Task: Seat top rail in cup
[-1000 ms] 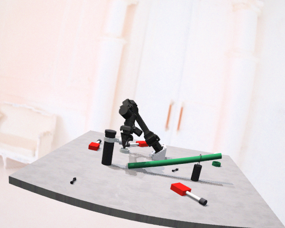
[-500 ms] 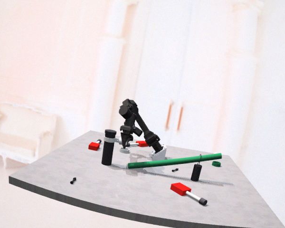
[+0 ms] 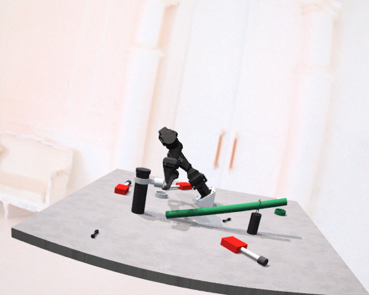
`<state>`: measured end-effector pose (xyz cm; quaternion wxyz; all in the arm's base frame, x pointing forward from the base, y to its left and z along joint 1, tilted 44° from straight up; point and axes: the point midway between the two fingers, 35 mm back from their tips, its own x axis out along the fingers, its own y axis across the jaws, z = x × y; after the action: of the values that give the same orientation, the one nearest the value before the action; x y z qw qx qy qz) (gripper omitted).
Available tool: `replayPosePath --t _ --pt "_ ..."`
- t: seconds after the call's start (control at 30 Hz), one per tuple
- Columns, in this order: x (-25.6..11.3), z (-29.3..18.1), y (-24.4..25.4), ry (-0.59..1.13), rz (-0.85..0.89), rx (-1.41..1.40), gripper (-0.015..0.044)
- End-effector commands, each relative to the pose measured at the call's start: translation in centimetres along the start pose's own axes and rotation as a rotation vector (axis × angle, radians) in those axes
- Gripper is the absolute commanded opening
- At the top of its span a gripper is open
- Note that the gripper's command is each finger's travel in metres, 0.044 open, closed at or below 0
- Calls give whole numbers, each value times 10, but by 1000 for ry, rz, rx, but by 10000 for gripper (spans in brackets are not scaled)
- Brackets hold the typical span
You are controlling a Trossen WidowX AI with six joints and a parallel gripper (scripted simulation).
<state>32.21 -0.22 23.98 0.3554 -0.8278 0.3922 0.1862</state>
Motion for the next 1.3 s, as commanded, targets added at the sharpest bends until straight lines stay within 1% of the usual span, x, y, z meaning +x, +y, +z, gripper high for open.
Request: replayPosePath --t 0.0,0.17,0.5,0.77,1.17,1.27 --pt "-8 9 -4 3 2 -5 440" --pt "-10 13 -6 -6 1 38 440" --pt "-36 64 -21 1 52 685 440" --pt "-65 102 -29 43 33 1202 440" --pt "-96 134 -34 55 -44 1663 440" --pt "-97 135 -34 55 -47 1682 440"
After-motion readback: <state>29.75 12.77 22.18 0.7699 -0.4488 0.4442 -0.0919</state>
